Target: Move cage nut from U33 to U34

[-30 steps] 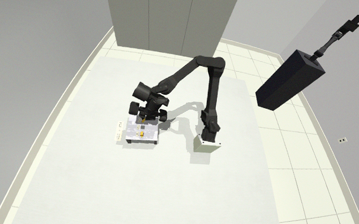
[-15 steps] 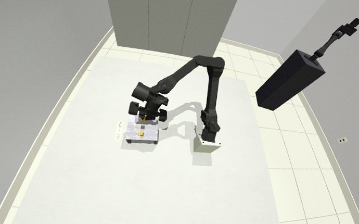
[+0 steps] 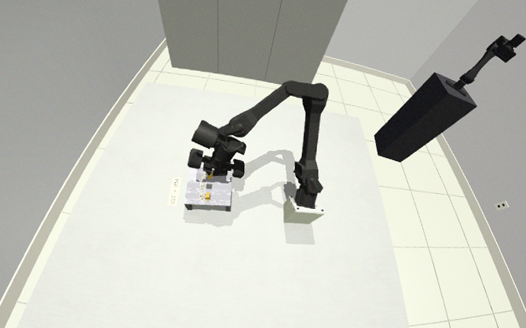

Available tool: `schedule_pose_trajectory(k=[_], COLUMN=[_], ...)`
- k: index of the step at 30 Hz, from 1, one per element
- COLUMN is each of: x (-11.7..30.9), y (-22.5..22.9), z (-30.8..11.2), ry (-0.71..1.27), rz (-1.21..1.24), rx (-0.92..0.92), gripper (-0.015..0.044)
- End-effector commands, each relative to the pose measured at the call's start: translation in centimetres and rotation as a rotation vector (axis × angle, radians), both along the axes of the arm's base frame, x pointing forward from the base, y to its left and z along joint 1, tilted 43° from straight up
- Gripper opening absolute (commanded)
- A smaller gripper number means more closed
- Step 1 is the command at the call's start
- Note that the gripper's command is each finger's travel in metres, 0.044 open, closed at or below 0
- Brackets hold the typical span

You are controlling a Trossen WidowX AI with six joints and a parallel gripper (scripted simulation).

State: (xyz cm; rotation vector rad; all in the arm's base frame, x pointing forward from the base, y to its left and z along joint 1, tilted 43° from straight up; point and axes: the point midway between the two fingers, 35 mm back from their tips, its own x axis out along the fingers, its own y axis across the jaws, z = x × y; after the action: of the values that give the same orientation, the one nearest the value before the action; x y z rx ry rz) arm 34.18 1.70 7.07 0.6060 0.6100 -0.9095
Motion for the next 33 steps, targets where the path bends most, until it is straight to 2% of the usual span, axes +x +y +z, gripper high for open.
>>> schedule_pose_trajectory(k=[1, 33], x=[0.05, 0.16], y=[0.01, 0.14], z=[0.07, 0.18], ry=[0.000, 0.025], rz=[-0.005, -0.030], rx=[-0.002, -0.009], gripper=[0.0033, 0.0033])
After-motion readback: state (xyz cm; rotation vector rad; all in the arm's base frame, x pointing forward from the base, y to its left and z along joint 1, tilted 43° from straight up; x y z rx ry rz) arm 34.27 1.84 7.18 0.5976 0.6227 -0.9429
